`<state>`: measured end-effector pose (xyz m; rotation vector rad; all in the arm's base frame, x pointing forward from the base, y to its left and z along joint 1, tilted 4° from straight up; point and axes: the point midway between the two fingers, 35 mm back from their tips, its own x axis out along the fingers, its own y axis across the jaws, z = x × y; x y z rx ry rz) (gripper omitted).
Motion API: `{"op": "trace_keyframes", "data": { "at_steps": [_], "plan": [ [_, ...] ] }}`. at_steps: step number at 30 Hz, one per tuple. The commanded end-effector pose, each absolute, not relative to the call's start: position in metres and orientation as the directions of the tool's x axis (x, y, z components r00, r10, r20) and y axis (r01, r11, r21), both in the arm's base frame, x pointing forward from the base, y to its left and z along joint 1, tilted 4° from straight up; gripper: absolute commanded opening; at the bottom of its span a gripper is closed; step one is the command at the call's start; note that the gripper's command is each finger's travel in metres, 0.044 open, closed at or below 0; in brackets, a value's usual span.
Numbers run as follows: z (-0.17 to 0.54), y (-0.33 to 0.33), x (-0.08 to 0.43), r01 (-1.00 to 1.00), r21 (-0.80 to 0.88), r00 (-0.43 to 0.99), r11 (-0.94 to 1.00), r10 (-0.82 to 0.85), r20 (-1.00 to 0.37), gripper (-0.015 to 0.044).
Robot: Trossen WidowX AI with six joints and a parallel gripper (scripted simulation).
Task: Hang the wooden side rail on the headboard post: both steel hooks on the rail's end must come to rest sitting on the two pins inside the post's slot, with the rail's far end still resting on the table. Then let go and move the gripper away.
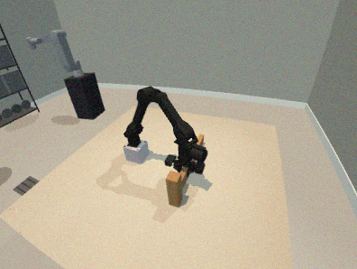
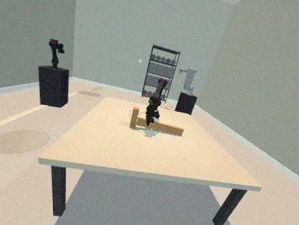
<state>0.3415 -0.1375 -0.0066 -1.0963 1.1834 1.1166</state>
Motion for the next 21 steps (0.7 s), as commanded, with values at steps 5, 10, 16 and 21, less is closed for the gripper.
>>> {"op": "trace_keyframes", "data": {
  "at_steps": [5,10,16,21],
  "plan": [
    [-0.0036,-0.1419,0.3444,-0.991,-0.055,0.062,0.122,0.054,-0.997,0.0000],
    [-0.0043,-0.1423,0.3438,-0.991,-0.055,0.062,0.122,0.054,-0.997,0.0000],
    [-0.0050,-0.1429,0.3430,-0.991,-0.055,0.062,0.122,0.054,-0.997,0.0000],
    [-0.0057,-0.1433,0.3424,-0.991,-0.055,0.062,0.122,0.054,-0.997,0.0000]
  ]
}}
